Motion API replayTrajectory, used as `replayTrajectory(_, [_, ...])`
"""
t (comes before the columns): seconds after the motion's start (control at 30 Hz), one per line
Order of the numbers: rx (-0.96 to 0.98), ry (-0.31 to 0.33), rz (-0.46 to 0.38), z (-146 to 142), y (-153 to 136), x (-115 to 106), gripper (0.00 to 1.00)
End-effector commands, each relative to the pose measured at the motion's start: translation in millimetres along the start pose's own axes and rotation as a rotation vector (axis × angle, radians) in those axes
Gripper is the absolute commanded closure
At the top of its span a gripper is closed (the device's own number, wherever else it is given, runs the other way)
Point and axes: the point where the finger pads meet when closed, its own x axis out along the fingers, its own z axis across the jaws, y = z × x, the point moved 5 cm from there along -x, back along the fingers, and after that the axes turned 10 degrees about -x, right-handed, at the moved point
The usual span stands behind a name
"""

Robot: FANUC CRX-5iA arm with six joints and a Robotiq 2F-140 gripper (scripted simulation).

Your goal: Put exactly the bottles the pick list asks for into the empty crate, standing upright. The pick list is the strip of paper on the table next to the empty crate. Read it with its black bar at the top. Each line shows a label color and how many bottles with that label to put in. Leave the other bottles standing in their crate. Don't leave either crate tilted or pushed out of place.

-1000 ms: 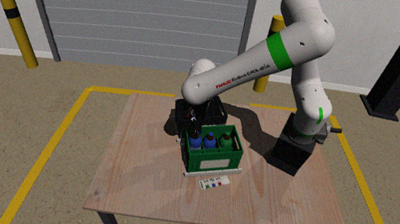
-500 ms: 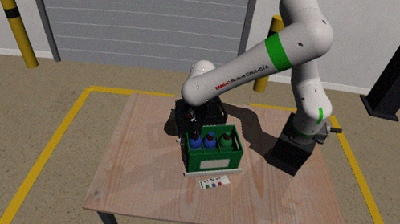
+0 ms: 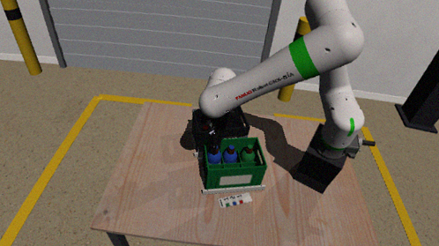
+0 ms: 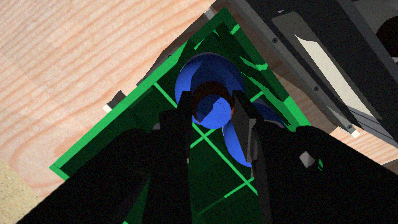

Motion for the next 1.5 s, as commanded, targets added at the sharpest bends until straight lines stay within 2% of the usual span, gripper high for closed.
replayTrajectory(0.0, [0.0, 0.0, 0.002, 0, 1, 0, 0.9])
replayTrajectory(1.07, [0.0, 0.0, 0.002, 0, 1, 11, 0.9])
replayTrajectory(1.1, [0.0, 0.0, 0.002, 0, 1, 13, 0.56])
replayTrajectory(1.47, [0.0, 0.0, 0.002, 0, 1, 13, 0.56])
